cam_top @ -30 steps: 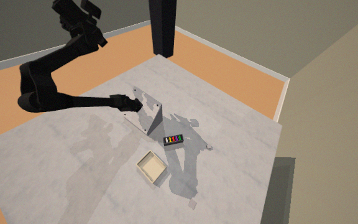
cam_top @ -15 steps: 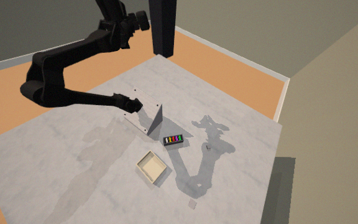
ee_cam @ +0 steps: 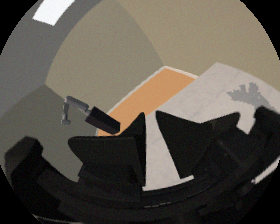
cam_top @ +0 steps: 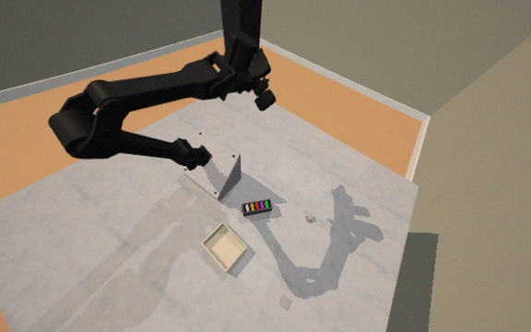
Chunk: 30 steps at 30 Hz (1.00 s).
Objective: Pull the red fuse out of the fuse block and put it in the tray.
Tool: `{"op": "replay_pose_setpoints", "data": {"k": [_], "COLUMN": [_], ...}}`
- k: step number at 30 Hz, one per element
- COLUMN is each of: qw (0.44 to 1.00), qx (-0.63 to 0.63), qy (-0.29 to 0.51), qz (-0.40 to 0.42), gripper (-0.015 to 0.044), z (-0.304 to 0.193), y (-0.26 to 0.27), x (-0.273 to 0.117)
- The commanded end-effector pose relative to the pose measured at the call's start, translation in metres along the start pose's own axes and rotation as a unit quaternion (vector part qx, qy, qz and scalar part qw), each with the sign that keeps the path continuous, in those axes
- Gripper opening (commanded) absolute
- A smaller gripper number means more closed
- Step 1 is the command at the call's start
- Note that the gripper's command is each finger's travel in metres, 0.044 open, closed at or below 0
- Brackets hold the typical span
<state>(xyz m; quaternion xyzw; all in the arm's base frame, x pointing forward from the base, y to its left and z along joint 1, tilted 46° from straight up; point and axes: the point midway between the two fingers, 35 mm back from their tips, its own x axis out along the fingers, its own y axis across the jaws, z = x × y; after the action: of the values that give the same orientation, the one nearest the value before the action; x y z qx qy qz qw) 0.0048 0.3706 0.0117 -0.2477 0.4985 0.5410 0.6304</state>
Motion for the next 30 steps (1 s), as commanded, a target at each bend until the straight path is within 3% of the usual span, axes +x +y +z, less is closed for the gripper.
{"op": "replay_pose_setpoints", "data": {"k": [1,6,11,23,30], "qw": [0.991,0.946,0.862,0.553,0.534], "qx": [0.106,0.251,0.39,0.601,0.607], "qy": [0.013,0.031,0.045,0.075,0.076], "qz": [-0.084,-0.201,-0.321,-0.572,-0.584], "gripper": [0.0074,0.0074,0.0074,0.0074,0.0074], "z": [0.001,-0.014,-0.045,-0.166,-0.176], "y": [-0.062,-0.147,-0.224,-0.352,-0.358], "x": [0.0,-0.012,-0.035,-0.13,-0.147]}}
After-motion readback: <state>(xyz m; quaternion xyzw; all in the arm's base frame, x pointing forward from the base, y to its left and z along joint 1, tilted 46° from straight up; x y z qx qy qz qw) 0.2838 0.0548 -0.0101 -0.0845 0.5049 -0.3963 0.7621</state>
